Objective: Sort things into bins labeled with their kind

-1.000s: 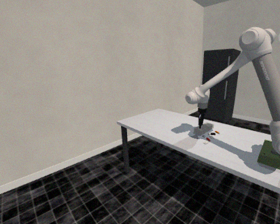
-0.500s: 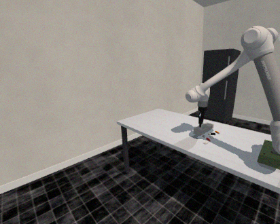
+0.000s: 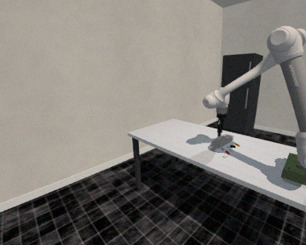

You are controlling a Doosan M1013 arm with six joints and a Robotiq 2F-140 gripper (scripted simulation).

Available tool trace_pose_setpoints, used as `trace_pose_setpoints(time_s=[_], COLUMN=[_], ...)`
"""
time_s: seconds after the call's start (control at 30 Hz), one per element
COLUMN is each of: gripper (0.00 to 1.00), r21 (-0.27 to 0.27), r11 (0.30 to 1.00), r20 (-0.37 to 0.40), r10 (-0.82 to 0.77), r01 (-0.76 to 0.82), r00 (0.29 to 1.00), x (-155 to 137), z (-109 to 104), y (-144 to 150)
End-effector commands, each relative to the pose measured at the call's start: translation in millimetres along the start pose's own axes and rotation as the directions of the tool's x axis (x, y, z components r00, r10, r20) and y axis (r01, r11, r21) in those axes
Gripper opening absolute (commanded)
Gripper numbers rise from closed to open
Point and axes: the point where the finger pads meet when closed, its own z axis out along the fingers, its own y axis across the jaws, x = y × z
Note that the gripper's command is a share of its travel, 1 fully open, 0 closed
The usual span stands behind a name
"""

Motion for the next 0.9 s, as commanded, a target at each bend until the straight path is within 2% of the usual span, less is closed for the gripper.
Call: trace_pose_setpoints(time_s=[0.0,0.13,0.2,0.27,0.63,0.87], gripper=[0.05,0.05,0.05,0.05,0.05,0.05], r21=[0.0,0.0,0.0,0.0,0.0,0.0], r11=[1.0,1.0,1.0,1.0,1.0,1.0], r20=[0.0,0.0,0.0,0.0,0.0,0.0], r10=[0.0,0.0,0.0,0.0,0.0,0.0], r01=[0.0,0.0,0.0,0.0,0.0,0.0], r00=[1.0,1.0,1.0,1.0,1.0,1.0], x=[0.0,0.0,0.0,0.0,0.0,0.0], z=[-13.0,-17.8,-34.4,-34.4,-126.1,-128.5], y=[0.0,0.0,0.0,0.0,0.0,0.0])
